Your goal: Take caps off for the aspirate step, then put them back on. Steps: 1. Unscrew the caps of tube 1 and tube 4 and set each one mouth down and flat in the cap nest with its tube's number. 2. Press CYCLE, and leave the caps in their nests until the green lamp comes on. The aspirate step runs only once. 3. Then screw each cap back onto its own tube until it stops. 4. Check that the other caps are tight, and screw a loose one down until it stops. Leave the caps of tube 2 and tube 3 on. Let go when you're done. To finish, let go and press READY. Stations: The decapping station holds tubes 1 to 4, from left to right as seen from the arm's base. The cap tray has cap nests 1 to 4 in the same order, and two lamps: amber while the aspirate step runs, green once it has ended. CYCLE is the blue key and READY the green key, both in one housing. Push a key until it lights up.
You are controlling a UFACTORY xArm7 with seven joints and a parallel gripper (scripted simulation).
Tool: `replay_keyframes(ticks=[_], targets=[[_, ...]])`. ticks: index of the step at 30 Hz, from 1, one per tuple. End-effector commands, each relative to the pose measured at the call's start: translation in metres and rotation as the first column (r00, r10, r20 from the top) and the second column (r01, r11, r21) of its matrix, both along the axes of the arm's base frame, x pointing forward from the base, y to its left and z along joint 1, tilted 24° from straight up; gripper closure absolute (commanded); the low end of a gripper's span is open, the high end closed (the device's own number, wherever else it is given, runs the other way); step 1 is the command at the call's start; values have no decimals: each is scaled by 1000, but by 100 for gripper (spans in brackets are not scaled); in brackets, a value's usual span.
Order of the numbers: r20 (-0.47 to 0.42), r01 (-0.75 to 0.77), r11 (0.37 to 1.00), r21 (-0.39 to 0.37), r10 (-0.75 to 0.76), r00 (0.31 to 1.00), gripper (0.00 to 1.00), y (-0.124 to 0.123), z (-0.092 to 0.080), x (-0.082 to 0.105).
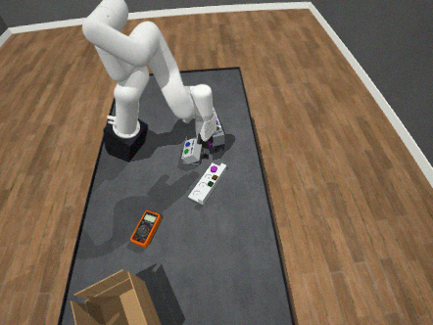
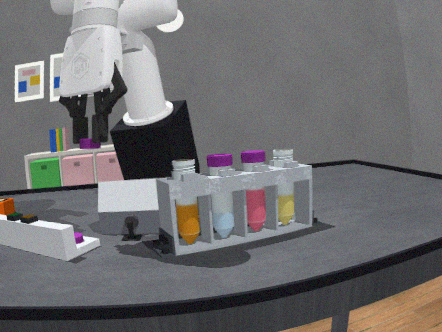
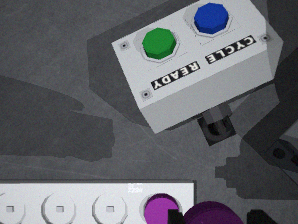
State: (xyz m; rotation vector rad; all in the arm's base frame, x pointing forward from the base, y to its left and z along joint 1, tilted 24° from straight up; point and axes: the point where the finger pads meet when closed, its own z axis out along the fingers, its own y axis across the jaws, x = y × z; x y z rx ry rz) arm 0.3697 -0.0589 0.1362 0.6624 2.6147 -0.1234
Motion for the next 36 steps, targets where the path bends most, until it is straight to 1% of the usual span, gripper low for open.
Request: replay_keyframes(ticks=[1,6,8,11,23,25,28,36], targets=[[-16,-24,999,32,24,1000,100,-34,5,-8],[-17,-23,999,31,24,1000,100,-62,7,-15],[-17,-23,999,31,24,1000,100,-62,7,-15],[-17,-23,999,31,24,1000,100,-86,8,-22],[-17,-23,999,31,23,1000,100,-154,11,-41],[-17,-23,999,31,23,1000,100,-154,11,-41],[-17,-23,999,30,23,1000,100,-178,13,-47],[-17,-23,999,30,23,1000,100,-181,13,-48]])
